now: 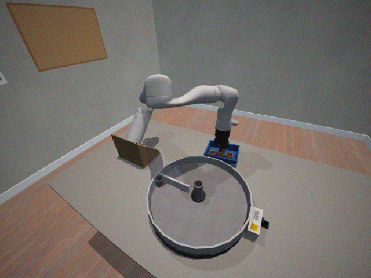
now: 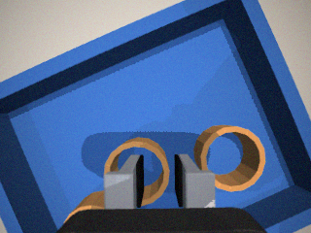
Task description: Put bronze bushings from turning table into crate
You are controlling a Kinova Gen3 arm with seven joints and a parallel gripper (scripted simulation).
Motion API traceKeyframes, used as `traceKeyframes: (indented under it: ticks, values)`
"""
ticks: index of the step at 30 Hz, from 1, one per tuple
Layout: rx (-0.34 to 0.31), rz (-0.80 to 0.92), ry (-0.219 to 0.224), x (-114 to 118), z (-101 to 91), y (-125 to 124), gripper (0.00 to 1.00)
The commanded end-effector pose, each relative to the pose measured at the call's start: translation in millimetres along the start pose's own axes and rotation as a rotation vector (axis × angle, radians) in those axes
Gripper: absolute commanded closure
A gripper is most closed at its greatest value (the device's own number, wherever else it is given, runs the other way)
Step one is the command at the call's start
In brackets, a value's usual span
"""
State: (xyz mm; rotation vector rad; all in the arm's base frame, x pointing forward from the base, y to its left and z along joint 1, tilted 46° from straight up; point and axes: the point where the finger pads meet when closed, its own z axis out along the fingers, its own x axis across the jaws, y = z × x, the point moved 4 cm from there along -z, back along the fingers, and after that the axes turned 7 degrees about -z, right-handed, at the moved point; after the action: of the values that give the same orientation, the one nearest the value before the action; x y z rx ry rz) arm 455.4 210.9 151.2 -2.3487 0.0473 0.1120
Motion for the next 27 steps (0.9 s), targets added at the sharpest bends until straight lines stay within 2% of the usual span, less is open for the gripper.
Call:
traceKeyframes:
  ticks: [1, 27]
  values:
    - [0.0, 0.0, 0.003, 0.7, -3.7, 0.0, 0.53]
    - [0.0, 0.0, 0.003, 0.1, -11.7, 0.1, 0.53]
